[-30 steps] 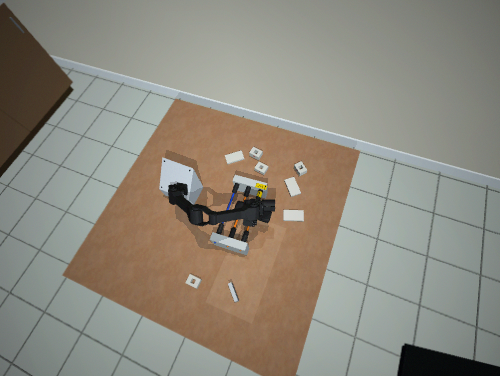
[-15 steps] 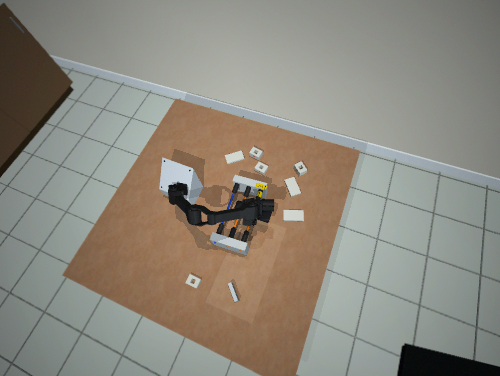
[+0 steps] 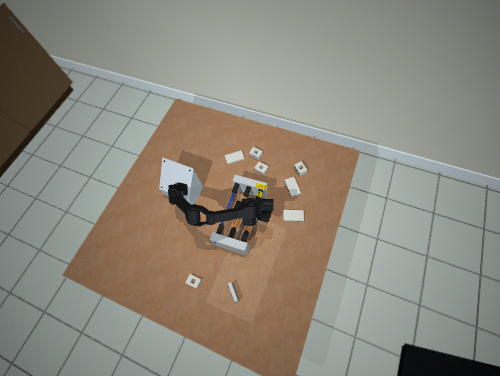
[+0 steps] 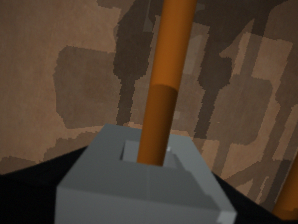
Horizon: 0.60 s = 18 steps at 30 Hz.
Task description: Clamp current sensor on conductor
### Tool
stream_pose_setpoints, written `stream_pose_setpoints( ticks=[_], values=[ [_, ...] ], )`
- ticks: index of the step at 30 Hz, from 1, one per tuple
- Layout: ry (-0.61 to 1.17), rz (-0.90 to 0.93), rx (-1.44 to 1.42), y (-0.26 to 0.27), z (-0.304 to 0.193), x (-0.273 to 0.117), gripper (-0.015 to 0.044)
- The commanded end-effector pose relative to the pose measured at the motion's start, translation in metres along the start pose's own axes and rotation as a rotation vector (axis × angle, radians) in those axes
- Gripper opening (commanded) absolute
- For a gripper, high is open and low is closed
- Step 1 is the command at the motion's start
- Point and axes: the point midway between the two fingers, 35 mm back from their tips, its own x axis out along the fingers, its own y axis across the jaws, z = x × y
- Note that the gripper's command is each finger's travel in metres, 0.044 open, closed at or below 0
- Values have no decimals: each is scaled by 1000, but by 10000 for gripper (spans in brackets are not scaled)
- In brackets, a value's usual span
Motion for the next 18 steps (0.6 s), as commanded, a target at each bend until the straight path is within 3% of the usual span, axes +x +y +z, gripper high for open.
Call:
stream_pose_setpoints(
  ticks=[1, 14, 18],
  values=[
    [1, 0, 3, 0, 0, 0, 105],
    [1, -6, 3, 0, 0, -1, 440],
    [-1, -2, -1, 0, 0, 0, 335]
  ],
)
